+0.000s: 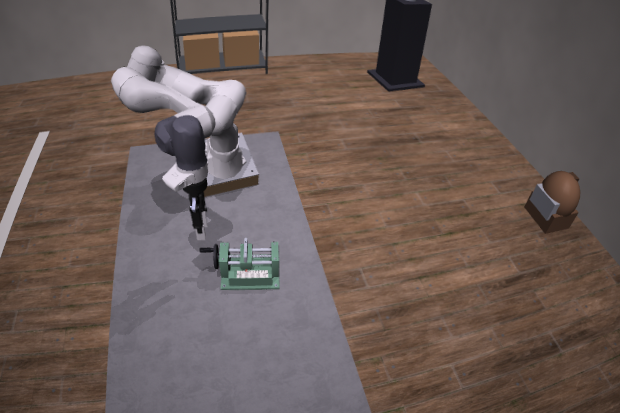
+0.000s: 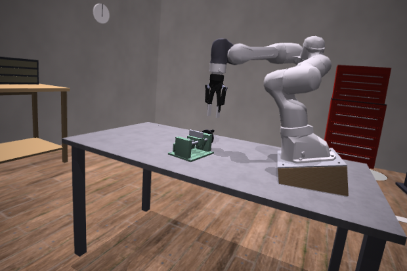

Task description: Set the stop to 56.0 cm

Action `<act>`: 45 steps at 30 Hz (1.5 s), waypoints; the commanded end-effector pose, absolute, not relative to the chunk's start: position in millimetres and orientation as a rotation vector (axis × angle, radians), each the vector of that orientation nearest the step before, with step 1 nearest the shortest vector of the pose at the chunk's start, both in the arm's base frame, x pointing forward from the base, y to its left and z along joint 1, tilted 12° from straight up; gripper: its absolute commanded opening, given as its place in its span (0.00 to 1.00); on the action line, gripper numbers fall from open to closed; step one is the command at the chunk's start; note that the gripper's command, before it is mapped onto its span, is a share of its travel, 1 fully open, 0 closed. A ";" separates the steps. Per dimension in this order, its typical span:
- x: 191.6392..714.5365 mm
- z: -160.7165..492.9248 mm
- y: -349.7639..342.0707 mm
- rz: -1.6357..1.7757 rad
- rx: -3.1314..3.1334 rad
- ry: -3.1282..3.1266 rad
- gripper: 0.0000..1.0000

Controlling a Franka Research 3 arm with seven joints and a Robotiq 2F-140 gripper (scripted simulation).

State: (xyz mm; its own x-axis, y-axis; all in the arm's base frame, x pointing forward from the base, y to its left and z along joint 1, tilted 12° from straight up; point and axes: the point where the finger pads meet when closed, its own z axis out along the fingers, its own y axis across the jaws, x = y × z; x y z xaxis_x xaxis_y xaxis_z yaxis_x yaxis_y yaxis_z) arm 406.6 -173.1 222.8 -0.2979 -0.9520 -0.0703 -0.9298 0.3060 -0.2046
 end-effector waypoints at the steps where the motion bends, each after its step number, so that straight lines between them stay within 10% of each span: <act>1: 404.9 222.8 -173.6 -0.181 -1.756 2.385 0.33; 45: 496.4 209.6 -70.2 -0.181 -1.756 2.385 0.33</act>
State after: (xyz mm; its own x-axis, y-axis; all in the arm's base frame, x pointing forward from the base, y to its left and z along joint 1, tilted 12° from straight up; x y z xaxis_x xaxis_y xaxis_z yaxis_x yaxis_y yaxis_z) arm 494.8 -71.1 209.6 -0.2786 -0.9582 -0.0645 -0.9381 0.2859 -0.1956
